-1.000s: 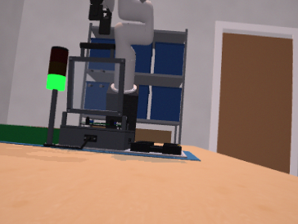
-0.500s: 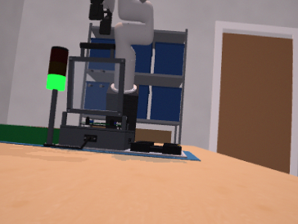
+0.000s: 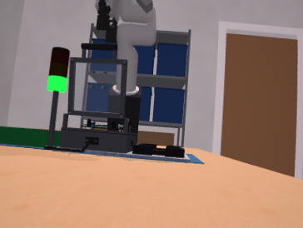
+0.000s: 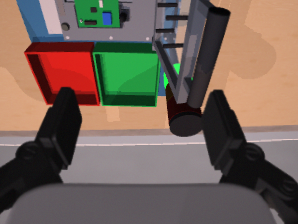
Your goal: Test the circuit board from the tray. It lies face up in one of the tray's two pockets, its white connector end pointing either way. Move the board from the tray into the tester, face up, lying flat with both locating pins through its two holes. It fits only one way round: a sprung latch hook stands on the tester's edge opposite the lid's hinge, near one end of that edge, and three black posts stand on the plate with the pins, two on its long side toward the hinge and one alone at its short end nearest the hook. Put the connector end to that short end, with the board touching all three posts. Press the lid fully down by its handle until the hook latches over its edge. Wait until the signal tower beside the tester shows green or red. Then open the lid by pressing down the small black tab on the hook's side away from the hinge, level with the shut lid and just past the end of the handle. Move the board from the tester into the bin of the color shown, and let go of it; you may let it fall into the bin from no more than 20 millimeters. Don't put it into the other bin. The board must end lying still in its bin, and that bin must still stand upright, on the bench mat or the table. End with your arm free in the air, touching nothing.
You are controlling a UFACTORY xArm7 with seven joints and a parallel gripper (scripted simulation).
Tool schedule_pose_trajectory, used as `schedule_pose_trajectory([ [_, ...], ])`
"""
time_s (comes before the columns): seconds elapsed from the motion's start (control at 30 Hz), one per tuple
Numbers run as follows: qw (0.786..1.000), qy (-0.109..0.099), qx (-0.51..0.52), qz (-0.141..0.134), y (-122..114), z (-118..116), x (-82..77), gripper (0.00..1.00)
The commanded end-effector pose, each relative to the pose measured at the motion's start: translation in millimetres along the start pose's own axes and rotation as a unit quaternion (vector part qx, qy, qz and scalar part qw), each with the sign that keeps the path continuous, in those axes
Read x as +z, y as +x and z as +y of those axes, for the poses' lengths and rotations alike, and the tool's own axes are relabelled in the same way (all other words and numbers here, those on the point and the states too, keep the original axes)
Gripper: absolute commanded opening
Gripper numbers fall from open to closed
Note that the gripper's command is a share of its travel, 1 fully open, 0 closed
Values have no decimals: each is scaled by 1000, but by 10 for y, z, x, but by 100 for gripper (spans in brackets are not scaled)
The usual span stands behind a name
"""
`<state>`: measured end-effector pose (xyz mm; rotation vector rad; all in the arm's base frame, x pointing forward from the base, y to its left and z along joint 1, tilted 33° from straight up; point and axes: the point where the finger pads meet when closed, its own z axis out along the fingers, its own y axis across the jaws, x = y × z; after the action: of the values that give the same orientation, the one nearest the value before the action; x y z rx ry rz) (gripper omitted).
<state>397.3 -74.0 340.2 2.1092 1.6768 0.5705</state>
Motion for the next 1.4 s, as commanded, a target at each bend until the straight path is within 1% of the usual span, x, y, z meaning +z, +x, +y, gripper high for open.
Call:
schedule_pose_trajectory([
  [0.0,1000,-5,0,0,-2,-402,-37,100],
  [0.13,1000,-5,0,0,-2,-623,-35,100],
  [0.2,1000,-5,0,0,-2,-623,-35,100],
  [0.33,1000,-5,0,0,-2,-749,-33,100],
  [0.6,1000,-5,1,0,-1,-780,-29,100],
  [0.8,1000,-5,1,0,-1,-779,16,100],
  [0.9,1000,-5,0,0,-1,-779,100,100],
  [0.97,1000,-5,1,0,-1,-778,184,100],
  [1.07,1000,-5,1,0,-1,-776,353,100],
  [1.2,1000,-5,1,0,-1,-773,647,100],
  [1.27,1000,-5,1,0,-1,-772,740,100],
  [1.33,1000,-5,1,0,-1,-772,740,100],
  [1.37,1000,-5,1,0,-1,-771,831,100],
])
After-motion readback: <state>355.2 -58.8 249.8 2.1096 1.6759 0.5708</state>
